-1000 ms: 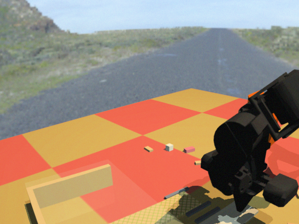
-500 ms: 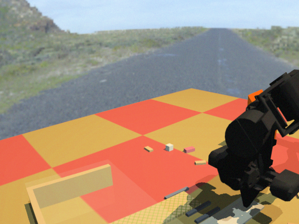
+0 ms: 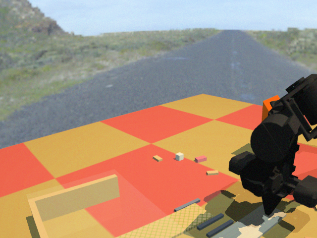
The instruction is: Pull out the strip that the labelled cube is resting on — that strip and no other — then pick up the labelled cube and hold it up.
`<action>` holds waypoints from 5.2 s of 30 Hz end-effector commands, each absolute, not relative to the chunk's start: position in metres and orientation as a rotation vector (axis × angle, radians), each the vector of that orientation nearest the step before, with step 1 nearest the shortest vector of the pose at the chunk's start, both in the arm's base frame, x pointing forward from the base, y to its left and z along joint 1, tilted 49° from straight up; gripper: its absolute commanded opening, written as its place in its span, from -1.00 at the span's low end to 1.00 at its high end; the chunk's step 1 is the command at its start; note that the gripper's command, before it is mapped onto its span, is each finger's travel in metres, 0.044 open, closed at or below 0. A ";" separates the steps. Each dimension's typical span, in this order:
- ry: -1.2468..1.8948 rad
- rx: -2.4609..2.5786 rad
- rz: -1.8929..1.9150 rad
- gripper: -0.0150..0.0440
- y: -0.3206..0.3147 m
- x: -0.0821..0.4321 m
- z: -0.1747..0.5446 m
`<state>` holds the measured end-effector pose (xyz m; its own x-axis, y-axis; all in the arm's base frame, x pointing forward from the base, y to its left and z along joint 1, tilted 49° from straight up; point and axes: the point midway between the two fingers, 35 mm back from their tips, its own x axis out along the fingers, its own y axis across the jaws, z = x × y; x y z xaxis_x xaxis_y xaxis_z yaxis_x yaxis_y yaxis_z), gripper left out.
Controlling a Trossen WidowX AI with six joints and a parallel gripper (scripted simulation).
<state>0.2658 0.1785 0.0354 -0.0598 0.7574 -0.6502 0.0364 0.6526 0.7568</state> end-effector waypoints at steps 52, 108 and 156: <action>1.566 0.683 0.673 -0.49 0.180 0.203 0.037; 1.620 0.785 0.564 1.00 0.146 0.331 0.063; 1.617 0.784 0.565 0.36 0.168 0.416 0.045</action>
